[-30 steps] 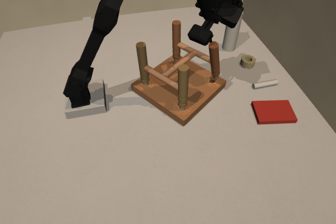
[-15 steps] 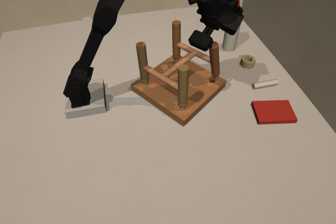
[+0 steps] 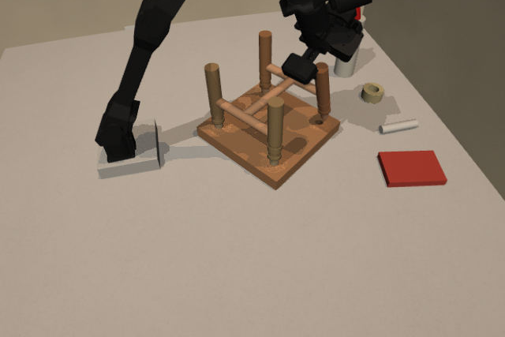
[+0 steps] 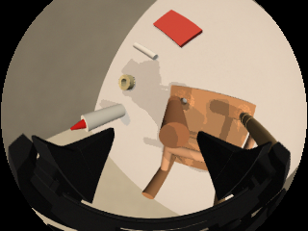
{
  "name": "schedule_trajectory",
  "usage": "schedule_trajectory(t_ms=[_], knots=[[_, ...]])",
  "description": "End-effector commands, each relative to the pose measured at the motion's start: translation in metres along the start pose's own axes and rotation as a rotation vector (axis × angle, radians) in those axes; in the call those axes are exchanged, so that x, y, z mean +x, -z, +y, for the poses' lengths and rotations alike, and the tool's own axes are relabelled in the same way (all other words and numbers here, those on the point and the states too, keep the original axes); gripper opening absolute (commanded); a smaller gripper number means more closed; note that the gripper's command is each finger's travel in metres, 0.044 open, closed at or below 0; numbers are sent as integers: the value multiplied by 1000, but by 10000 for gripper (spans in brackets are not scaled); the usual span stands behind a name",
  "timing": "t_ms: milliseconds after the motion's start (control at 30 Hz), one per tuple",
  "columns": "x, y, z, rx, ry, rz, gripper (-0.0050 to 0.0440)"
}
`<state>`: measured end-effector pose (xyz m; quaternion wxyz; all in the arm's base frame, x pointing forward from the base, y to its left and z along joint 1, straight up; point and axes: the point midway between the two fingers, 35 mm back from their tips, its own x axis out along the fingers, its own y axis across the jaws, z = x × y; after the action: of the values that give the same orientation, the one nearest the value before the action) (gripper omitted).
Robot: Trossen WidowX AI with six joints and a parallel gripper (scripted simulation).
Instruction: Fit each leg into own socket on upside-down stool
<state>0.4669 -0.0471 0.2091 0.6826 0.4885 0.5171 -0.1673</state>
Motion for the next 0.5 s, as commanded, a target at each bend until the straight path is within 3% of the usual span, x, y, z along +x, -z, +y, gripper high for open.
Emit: schedule_trajectory(t_ms=[0,467], knots=[[0,1,2,2,-3,-8,440],[11,0,23,3,-2,-8,440]])
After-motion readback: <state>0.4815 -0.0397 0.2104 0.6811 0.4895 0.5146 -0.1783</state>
